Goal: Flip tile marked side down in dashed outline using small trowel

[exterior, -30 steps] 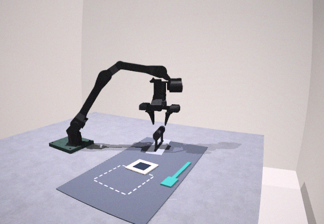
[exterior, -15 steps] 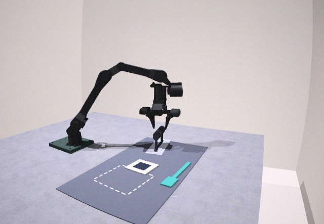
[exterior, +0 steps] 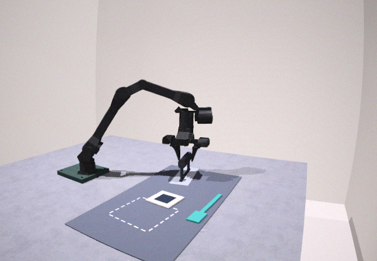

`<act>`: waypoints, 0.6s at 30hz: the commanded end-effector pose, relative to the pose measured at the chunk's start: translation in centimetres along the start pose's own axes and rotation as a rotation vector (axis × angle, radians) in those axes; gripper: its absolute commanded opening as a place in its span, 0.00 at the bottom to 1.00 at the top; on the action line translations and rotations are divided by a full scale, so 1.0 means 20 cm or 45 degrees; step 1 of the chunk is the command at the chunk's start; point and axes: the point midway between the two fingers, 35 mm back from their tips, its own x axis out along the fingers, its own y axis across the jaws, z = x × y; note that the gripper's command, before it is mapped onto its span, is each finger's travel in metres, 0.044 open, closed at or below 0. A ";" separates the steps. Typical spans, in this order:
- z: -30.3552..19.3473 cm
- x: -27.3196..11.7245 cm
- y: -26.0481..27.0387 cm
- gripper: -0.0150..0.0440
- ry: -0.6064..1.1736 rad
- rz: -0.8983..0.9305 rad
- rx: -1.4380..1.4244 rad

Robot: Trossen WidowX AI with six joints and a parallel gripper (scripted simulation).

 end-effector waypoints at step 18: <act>0.00 0.01 0.00 0.47 0.002 -0.005 -0.004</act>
